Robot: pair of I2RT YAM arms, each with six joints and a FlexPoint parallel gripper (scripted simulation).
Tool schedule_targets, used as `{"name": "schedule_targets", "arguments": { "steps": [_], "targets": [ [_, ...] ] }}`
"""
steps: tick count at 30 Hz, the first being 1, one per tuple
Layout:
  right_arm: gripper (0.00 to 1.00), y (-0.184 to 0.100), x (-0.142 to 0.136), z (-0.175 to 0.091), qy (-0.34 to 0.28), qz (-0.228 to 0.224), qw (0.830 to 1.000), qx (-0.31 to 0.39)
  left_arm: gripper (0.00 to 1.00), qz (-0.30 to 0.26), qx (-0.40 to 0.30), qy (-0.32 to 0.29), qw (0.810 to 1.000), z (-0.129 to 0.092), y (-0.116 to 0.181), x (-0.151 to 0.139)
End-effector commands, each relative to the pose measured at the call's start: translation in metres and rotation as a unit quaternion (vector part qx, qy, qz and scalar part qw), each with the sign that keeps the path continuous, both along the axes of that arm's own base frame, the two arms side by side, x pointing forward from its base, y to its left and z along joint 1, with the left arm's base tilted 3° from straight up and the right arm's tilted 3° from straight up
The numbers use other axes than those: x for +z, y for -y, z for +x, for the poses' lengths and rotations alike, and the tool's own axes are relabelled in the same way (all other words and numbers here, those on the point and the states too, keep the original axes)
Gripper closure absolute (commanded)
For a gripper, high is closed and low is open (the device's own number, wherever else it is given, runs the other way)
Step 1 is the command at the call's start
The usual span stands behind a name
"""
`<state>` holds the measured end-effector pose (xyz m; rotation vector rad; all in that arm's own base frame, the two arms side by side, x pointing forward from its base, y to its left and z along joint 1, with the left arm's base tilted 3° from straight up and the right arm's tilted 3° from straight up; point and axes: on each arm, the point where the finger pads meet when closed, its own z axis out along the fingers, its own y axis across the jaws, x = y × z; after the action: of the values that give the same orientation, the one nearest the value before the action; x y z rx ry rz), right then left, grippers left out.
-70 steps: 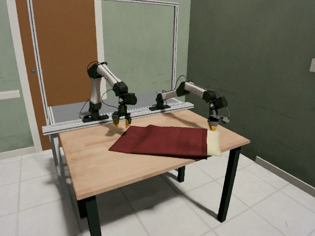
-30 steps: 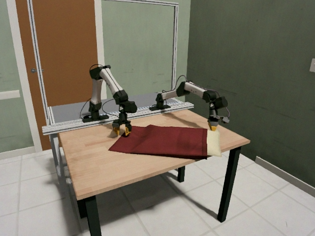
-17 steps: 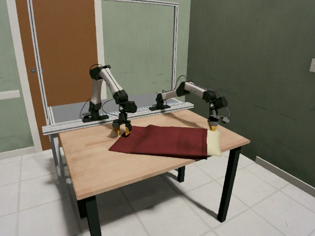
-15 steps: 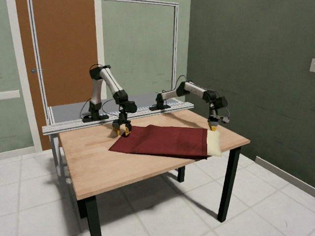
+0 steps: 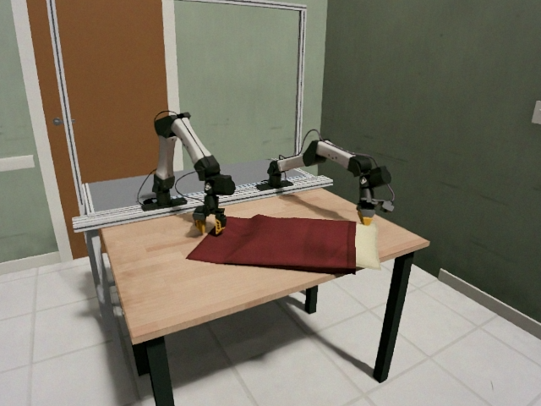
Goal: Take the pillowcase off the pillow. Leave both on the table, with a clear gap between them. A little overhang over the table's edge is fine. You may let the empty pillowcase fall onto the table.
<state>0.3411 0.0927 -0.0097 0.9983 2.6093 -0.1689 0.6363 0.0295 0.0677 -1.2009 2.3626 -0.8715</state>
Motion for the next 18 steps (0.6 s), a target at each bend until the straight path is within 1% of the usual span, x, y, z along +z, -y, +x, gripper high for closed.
{"name": "schedule_targets", "arguments": {
  "steps": [1, 2, 4, 6, 7, 9, 12, 13, 15, 17, 18],
  "targets": [
    [0.40, 0.0012, -0.0100, -0.0021, -0.006, -0.005, 1.000, 0.004, 1.00, -0.004, -0.013, 0.009, 1.000, -0.0017, 0.0127, 0.0132],
    [0.40, 0.0005, -0.0090, 0.0001, -0.003, -0.004, 1.000, 0.004, 1.00, -0.004, -0.013, 0.009, 1.000, -0.0017, 0.0127, 0.0132],
    [0.40, 0.0028, -0.0122, -0.0042, -0.008, -0.007, 1.000, 0.003, 1.00, -0.004, -0.013, 0.009, 1.000, -0.0017, 0.0127, 0.0132],
    [0.40, 0.0017, -0.0109, -0.0010, -0.005, -0.005, 1.000, 0.003, 1.00, -0.004, -0.013, 0.009, 1.000, -0.0017, 0.0127, 0.0132],
    [0.40, 0.0033, -0.0130, -0.0040, -0.008, -0.006, 1.000, 0.002, 1.00, -0.004, -0.013, 0.009, 1.000, -0.0017, 0.0127, 0.0132],
    [0.40, 0.0012, -0.0098, 0.0009, -0.003, -0.004, 1.000, 0.002, 1.00, -0.004, -0.013, 0.009, 1.000, -0.0017, 0.0127, 0.0132],
    [0.40, 0.0001, -0.0094, 0.0015, 0.000, -0.002, 1.000, 0.002, 1.00, -0.004, -0.013, 0.009, 1.000, -0.0017, 0.0127, 0.0132],
    [0.40, 0.0044, -0.0146, -0.0041, -0.009, -0.007, 1.000, 0.001, 1.00, -0.004, -0.013, 0.009, 1.000, -0.0017, 0.0127, 0.0132],
    [0.40, 0.0005, -0.0128, -0.0011, -0.005, -0.004, 1.000, 0.004, 1.00, -0.004, -0.013, 0.009, 1.000, -0.0017, 0.0127, 0.0132],
    [0.40, 0.0020, -0.0151, -0.0046, -0.009, -0.006, 1.000, 0.004, 1.00, -0.004, -0.013, 0.009, 1.000, -0.0017, 0.0127, 0.0132],
    [0.40, 0.0003, -0.0131, -0.0007, -0.004, -0.004, 1.000, 0.004, 1.00, -0.004, -0.013, 0.009, 1.000, -0.0017, 0.0127, 0.0132]
  ]
}}
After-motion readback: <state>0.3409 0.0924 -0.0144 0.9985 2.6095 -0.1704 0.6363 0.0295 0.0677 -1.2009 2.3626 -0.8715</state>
